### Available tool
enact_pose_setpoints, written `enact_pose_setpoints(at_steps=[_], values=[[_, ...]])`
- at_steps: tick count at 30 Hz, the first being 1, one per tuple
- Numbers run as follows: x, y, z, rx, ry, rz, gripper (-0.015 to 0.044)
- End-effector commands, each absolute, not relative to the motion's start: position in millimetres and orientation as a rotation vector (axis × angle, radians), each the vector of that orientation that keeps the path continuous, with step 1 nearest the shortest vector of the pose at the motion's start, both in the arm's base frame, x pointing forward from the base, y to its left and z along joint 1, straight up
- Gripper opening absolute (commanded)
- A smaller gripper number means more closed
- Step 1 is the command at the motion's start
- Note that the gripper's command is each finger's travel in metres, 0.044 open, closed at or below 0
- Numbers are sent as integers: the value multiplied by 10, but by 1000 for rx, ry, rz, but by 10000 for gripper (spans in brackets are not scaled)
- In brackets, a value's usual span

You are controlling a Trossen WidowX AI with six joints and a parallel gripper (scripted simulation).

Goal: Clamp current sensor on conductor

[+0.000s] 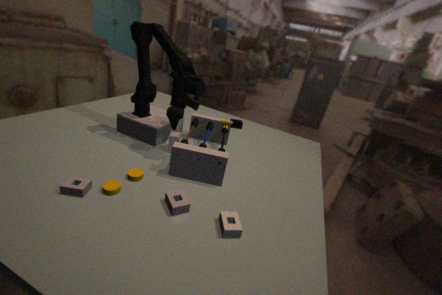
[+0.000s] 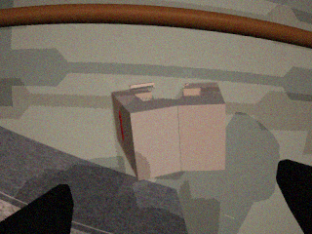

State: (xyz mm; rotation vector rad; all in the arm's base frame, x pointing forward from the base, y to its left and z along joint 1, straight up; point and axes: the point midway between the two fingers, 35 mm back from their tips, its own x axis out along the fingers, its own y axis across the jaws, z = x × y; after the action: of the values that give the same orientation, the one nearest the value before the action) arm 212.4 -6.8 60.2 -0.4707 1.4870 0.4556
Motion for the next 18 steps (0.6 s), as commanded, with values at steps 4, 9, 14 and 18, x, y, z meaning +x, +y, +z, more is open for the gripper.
enact_pose_setpoints(at_steps=[4, 9, 14, 18], values=[[2109, -72, 442, -473, 1502, 463, 440], [2109, -72, 359, -473, 1502, 463, 440], [2106, -72, 276, -473, 1502, 463, 440], [2100, -72, 211, -473, 1502, 463, 440]])
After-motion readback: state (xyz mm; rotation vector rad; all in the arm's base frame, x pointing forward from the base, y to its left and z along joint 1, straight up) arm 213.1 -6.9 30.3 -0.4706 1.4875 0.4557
